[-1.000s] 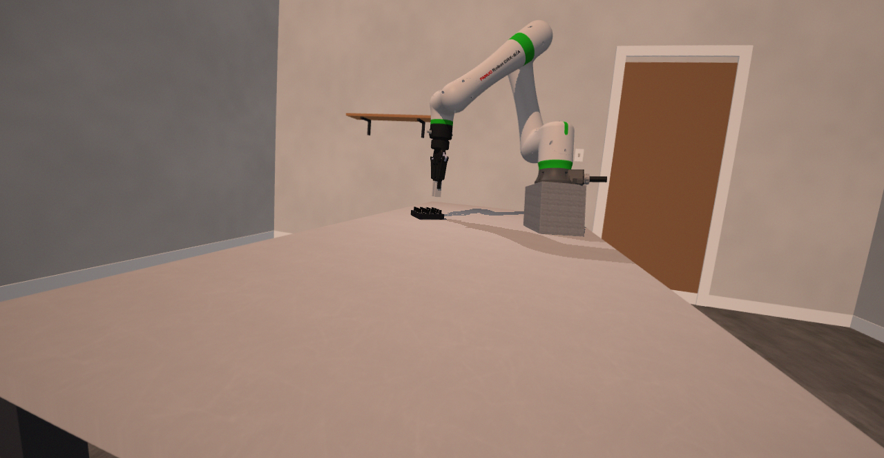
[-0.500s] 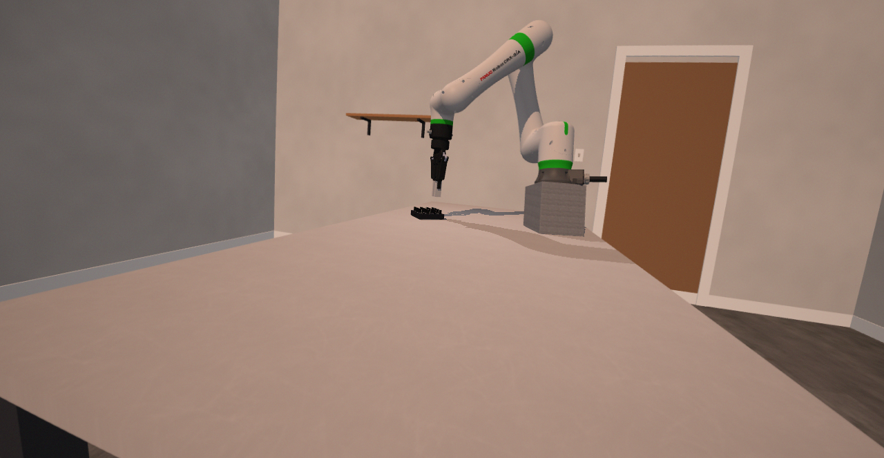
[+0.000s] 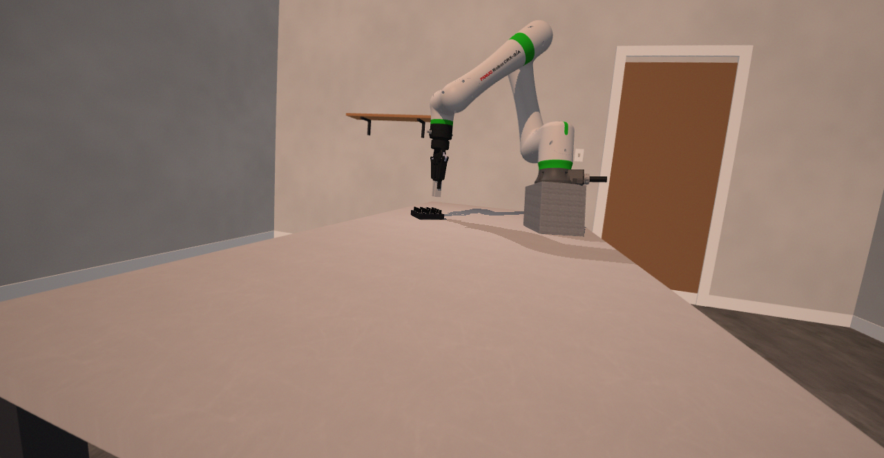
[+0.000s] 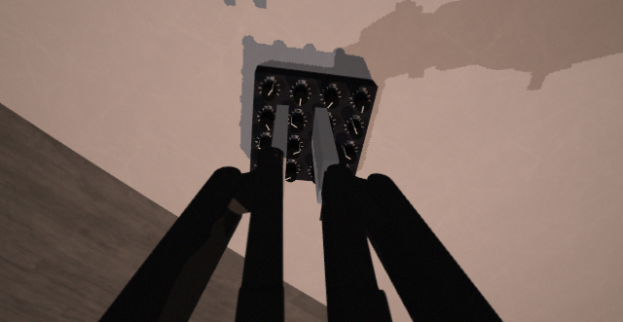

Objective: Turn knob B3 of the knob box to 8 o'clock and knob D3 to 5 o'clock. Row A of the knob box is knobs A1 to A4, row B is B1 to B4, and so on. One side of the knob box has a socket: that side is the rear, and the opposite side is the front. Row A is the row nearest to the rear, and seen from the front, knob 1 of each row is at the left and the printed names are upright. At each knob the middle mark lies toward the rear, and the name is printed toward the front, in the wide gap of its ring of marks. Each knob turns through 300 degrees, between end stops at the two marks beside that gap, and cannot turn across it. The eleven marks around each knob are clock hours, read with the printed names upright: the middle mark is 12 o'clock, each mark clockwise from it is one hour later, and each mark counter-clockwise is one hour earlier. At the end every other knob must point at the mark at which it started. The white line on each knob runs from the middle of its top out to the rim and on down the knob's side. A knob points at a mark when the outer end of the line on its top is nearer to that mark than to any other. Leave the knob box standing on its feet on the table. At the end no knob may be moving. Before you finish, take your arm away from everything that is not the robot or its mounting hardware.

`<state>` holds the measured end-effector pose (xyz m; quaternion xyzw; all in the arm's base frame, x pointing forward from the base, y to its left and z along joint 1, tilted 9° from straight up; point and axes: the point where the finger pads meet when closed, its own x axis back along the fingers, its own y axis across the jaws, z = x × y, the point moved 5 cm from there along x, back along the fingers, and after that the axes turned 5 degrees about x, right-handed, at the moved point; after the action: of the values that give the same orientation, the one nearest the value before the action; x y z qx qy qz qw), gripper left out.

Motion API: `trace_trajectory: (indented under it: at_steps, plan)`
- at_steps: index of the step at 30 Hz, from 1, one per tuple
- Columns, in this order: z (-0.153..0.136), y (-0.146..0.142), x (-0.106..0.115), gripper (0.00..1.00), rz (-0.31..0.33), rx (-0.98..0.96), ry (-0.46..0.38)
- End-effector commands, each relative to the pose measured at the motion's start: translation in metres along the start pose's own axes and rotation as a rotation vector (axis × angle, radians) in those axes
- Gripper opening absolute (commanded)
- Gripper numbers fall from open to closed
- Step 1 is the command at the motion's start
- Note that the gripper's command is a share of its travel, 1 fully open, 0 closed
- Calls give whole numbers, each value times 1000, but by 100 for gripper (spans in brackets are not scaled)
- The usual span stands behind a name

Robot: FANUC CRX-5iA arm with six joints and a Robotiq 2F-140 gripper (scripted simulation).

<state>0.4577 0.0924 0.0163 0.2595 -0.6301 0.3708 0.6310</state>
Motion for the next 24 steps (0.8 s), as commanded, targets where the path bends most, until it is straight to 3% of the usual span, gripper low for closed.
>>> trace_trajectory:
  at_steps: [1,24]
  plan:
    - [0,0,0,12,0,0,0]
    - [0,0,-12,12,1,-2,0]
